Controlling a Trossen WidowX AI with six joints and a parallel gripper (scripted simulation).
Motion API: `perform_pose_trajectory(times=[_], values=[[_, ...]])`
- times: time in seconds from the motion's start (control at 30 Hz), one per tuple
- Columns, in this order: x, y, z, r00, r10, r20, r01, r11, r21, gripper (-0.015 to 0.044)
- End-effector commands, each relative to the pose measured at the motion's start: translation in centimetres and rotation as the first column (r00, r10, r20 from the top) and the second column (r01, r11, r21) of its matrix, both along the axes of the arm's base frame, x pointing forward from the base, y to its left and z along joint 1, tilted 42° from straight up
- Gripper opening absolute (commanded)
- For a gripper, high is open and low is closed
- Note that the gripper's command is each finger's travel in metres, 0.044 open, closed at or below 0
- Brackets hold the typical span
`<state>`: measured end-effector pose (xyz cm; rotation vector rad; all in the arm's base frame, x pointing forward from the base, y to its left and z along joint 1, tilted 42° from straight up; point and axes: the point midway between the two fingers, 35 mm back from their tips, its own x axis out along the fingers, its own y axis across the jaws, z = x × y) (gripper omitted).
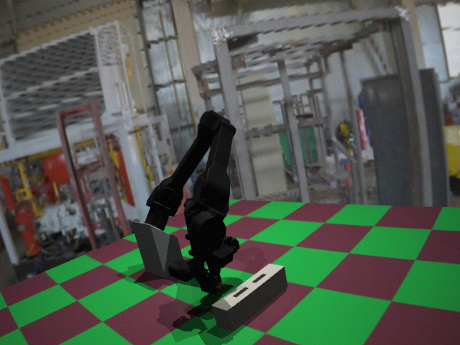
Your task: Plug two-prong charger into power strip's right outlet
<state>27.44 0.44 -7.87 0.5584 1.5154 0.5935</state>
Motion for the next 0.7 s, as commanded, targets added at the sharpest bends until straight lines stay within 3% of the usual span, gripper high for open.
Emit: perform_pose_trajectory(times=[0.0,0.67], values=[[0.2,-0.5,-0.7,1.0,-0.004,0.002,0.004,1.0,-0.005,0.0],[1.7,-1.0,-1.5,1.0,-0.014,-0.006,0.014,1.0,-0.004,0.0]])
